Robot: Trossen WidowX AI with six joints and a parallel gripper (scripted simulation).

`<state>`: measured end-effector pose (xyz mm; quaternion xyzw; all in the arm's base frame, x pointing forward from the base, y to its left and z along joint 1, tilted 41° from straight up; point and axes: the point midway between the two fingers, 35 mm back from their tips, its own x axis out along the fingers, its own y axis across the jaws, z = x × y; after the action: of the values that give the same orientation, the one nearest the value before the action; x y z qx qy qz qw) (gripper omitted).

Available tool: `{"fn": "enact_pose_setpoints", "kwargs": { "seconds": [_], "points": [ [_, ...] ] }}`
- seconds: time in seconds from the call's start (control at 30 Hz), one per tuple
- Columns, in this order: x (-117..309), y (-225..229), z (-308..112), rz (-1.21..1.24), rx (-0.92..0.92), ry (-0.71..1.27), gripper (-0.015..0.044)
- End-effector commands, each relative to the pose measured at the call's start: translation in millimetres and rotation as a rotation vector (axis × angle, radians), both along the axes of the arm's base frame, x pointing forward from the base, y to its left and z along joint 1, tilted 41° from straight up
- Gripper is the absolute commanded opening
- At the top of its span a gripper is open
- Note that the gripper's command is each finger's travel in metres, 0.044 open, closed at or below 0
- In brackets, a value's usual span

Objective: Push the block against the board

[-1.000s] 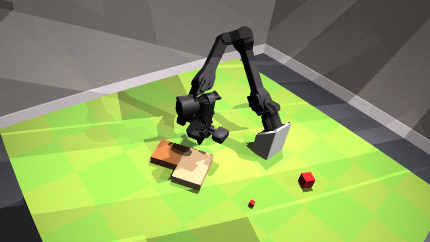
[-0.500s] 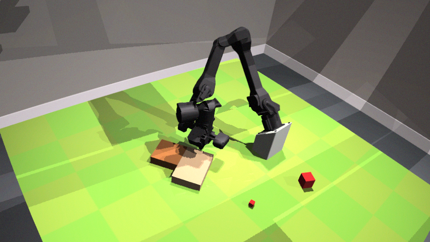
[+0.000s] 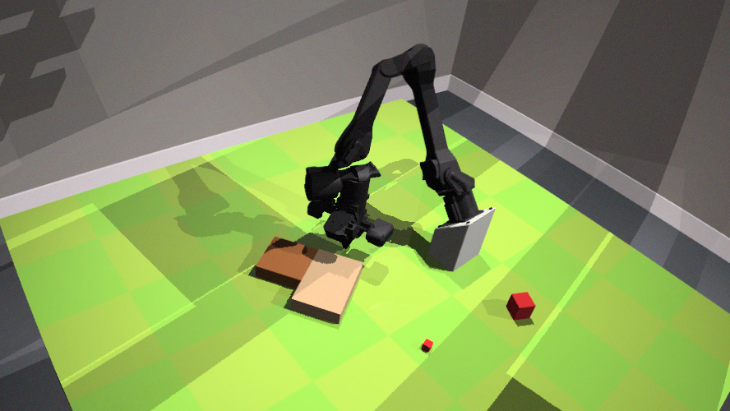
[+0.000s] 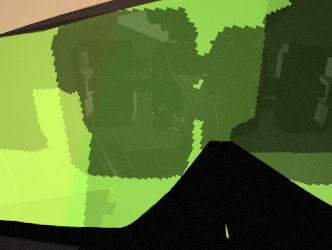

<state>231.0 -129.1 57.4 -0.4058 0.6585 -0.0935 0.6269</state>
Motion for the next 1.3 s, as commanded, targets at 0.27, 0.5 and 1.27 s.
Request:
{"fn": "enact_pose_setpoints", "kwargs": {
  "seconds": [0.27, 0.5, 1.27],
  "points": [
    [-18, -6, 2, 0.004, 0.001, 0.002, 0.0000],
    [-21, 30, 44, 0.004, 0.001, 0.002, 0.0000],
    [8, 70, 13, -0.382, 0.087, -0.322, 0.0000]
  ]
}}
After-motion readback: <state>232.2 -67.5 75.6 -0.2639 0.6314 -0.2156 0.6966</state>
